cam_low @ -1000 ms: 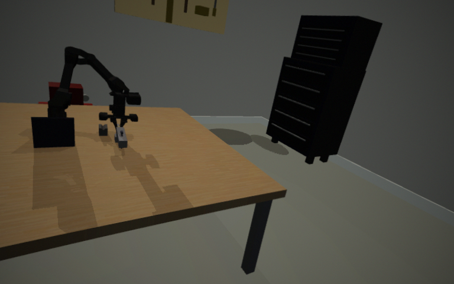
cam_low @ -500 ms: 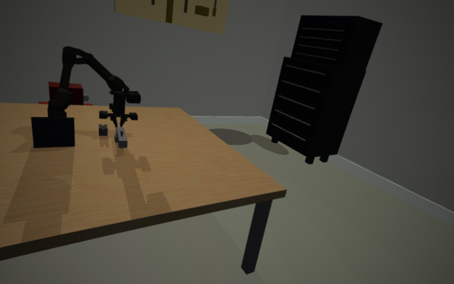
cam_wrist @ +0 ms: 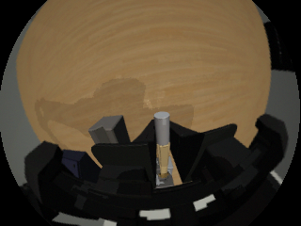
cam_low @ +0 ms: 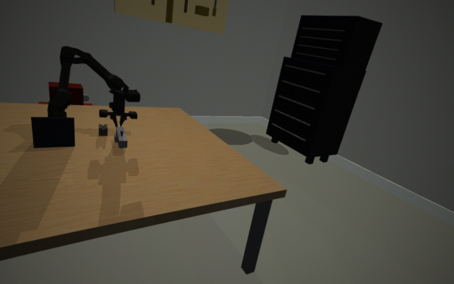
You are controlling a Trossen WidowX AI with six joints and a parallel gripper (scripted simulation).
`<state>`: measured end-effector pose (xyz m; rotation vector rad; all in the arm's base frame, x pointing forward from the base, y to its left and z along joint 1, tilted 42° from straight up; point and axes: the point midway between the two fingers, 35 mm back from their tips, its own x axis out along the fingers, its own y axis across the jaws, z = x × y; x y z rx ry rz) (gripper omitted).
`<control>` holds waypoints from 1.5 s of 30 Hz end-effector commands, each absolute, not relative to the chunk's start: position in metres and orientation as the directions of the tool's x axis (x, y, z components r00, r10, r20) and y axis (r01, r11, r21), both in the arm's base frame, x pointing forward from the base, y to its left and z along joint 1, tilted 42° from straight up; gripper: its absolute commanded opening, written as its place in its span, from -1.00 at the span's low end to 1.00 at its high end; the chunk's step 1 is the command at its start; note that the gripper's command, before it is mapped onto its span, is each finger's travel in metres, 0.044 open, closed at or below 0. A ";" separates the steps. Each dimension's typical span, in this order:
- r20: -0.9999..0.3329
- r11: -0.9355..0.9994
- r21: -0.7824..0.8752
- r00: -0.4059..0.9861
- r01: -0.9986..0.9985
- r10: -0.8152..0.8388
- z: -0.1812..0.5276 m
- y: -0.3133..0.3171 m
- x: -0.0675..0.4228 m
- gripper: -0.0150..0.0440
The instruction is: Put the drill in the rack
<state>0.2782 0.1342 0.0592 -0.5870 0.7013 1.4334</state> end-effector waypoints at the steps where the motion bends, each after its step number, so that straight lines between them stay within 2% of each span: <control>1: -0.739 0.068 0.040 0.017 -0.997 0.674 0.066 0.137 0.282 -0.49; 45: -0.739 0.068 0.040 0.016 -0.997 0.674 0.081 0.128 0.274 -0.49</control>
